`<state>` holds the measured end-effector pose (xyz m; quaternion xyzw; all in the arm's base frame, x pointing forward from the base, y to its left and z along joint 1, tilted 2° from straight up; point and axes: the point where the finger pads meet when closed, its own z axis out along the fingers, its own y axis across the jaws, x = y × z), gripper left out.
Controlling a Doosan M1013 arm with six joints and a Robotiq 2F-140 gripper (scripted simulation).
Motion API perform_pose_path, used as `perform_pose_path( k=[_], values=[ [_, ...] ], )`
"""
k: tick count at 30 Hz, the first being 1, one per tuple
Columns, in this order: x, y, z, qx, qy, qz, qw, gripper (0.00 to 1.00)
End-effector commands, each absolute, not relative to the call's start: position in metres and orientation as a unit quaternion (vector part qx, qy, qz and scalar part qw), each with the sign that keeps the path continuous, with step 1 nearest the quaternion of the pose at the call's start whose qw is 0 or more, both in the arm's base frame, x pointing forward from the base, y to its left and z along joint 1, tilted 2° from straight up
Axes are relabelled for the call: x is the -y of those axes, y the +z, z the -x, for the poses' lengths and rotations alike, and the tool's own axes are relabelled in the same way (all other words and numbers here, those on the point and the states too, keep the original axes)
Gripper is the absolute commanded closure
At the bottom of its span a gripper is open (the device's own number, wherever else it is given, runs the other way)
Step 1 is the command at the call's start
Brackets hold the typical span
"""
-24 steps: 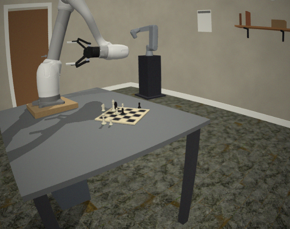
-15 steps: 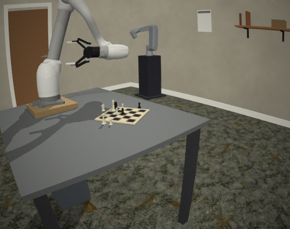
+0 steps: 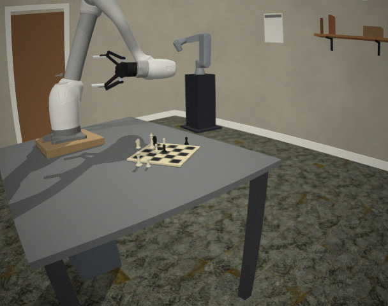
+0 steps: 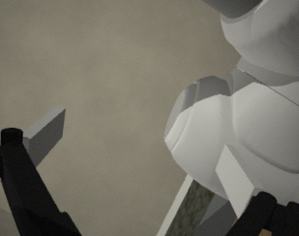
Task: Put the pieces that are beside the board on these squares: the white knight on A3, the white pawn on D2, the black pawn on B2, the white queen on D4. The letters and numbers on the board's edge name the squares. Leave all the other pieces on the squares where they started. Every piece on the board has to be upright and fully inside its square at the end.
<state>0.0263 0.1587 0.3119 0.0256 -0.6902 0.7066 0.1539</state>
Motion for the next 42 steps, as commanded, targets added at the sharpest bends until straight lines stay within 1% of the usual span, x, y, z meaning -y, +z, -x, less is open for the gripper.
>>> perform_pose_path(
  k=[1,2,3,4,5,6,7,10,11,12,13,15,16,18,19,21,22,23,27,28,30,31,33,34,36,37,39,40,41,42],
  values=[
    [-0.210,0.303,-0.049,0.700,0.686,-0.034,0.196,0.00],
    [-0.210,0.303,-0.049,0.700,0.686,-0.034,0.196,0.00],
    [-0.232,0.299,-0.061,0.704,0.676,-0.038,0.215,0.00],
    [-0.232,0.299,-0.061,0.704,0.676,-0.038,0.215,0.00],
    [-0.257,0.293,-0.077,0.709,0.663,-0.043,0.237,0.00],
    [-0.257,0.293,-0.077,0.709,0.663,-0.043,0.237,0.00],
    [-0.281,0.287,-0.093,0.715,0.648,-0.048,0.260,0.00],
    [-0.284,0.286,-0.095,0.715,0.648,-0.048,0.260,0.00],
    [-0.313,0.277,-0.118,0.721,0.630,-0.054,0.285,0.00],
    [-0.313,0.277,-0.118,0.721,0.630,-0.054,0.285,0.00],
    [-0.334,0.269,-0.138,0.727,0.610,-0.060,0.310,0.00],
    [-0.341,0.267,-0.144,0.727,0.610,-0.060,0.310,0.00],
    [-0.361,0.258,-0.166,0.733,0.587,-0.068,0.336,0.00],
    [-0.368,0.255,-0.173,0.733,0.587,-0.068,0.336,0.00],
    [-0.386,0.245,-0.197,0.740,0.563,-0.075,0.361,0.00],
    [-0.394,0.242,-0.206,0.740,0.563,-0.075,0.361,0.00],
    [-0.409,0.232,-0.230,0.747,0.536,-0.083,0.385,0.00],
    [-0.417,0.228,-0.240,0.747,0.536,-0.083,0.385,0.00],
    [-0.418,0.227,-0.242,0.747,0.536,-0.083,0.385,0.00],
    [-0.438,0.212,-0.279,0.753,0.508,-0.091,0.408,0.00],
    [-0.438,0.212,-0.279,0.753,0.508,-0.091,0.408,0.00],
    [-0.452,0.198,-0.311,0.760,0.479,-0.100,0.428,0.00],
    [-0.455,0.195,-0.318,0.760,0.479,-0.100,0.428,0.00],
    [-0.464,0.182,-0.346,0.766,0.450,-0.108,0.447,0.00],
    [-0.468,0.178,-0.358,0.766,0.450,-0.108,0.447,0.00],
    [-0.473,0.165,-0.384,0.771,0.421,-0.117,0.463,0.00],
    [-0.478,0.160,-0.396,0.771,0.421,-0.117,0.463,0.00],
    [-0.480,0.147,-0.422,0.777,0.392,-0.125,0.477,0.00],
    [-0.483,0.142,-0.434,0.777,0.392,-0.125,0.477,0.00],
    [-0.483,0.142,-0.434,0.777,0.392,-0.125,0.477,0.00]
  ],
)
